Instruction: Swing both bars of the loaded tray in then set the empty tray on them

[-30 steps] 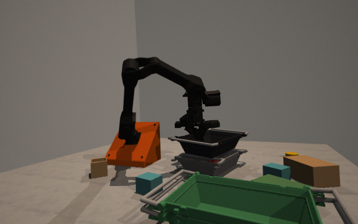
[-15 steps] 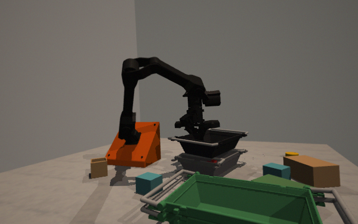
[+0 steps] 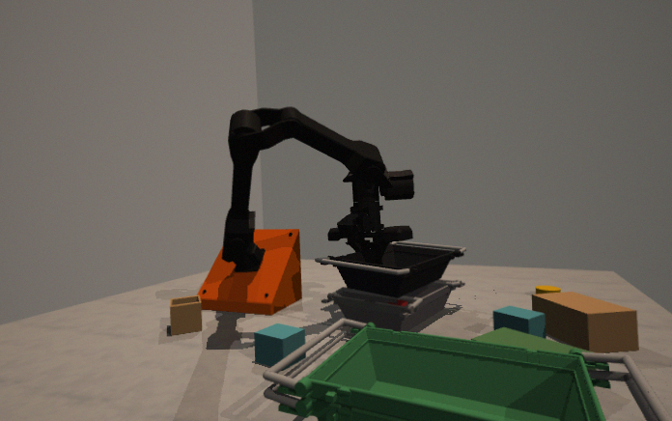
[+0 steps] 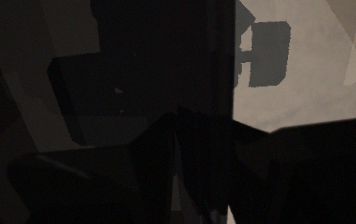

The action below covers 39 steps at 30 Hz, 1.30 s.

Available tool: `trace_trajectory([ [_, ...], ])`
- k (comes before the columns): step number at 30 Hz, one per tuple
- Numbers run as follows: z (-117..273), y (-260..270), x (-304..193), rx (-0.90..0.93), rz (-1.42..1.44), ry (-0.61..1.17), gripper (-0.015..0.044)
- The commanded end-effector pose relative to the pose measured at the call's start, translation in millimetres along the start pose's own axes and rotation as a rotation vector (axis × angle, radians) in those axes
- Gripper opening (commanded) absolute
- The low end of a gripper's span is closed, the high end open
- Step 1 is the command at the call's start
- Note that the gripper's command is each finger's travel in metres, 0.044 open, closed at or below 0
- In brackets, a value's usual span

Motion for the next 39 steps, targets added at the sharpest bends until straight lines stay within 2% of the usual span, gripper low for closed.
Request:
trace_trajectory([
  [1, -4.8, -1.0, 2.7, -0.024, -0.006, 0.004, 0.0],
  [22, -4.8, -1.0, 2.7, -0.024, -0.006, 0.004, 0.0],
  [39, -4.8, -1.0, 2.7, -0.024, -0.006, 0.004, 0.0249],
])
Point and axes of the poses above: the point midway between the two fingers, 35 mm back from their tips, its own z axis back along the fingers, its own y axis across the jaws, x = y × z, the point moved 6 cm from there along z, back along the fingers, and after that the axes turned 7 degrees about z, right-handed, at the moved point
